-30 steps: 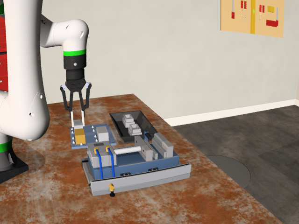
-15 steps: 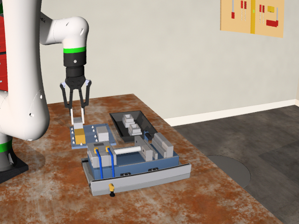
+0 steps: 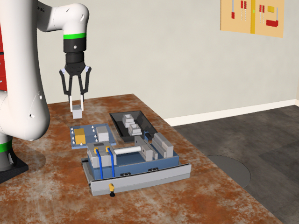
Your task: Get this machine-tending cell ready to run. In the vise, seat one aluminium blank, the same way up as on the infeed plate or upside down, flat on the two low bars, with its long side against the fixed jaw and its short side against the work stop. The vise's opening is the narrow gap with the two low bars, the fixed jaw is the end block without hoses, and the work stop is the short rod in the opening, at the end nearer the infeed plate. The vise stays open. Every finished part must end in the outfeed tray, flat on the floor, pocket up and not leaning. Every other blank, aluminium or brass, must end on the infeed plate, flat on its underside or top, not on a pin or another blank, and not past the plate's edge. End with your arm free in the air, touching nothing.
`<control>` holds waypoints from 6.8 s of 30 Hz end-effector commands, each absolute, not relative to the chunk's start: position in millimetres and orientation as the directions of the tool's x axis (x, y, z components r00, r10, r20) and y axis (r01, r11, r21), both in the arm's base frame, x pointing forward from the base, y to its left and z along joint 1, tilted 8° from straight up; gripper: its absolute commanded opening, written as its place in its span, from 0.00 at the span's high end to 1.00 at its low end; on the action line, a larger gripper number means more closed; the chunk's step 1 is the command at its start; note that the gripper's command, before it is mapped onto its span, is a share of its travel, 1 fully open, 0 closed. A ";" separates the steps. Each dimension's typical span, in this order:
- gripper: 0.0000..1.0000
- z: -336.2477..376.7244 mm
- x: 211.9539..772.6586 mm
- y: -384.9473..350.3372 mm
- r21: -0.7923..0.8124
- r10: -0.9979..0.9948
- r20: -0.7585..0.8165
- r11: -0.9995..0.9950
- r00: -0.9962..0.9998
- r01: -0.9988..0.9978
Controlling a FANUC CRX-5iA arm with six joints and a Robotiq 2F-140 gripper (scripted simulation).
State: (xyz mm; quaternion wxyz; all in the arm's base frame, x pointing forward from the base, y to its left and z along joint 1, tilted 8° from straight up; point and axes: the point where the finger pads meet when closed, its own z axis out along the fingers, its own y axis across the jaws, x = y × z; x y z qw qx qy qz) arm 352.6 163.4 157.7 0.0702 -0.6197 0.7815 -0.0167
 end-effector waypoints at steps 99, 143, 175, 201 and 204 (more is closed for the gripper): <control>1.00 204.7 479.4 -208.4 -0.119 -0.984 -0.081 0.165 -0.156 -0.979; 1.00 193.7 481.0 -207.8 -0.119 -0.984 -0.081 0.164 -0.156 -0.979; 1.00 181.4 482.9 -207.1 -0.119 -0.984 -0.081 0.164 -0.156 -0.979; 1.00 181.4 482.9 -207.1 -0.119 -0.984 -0.081 0.164 -0.156 -0.979; 1.00 181.4 482.9 -207.1 -0.119 -0.984 -0.081 0.164 -0.156 -0.979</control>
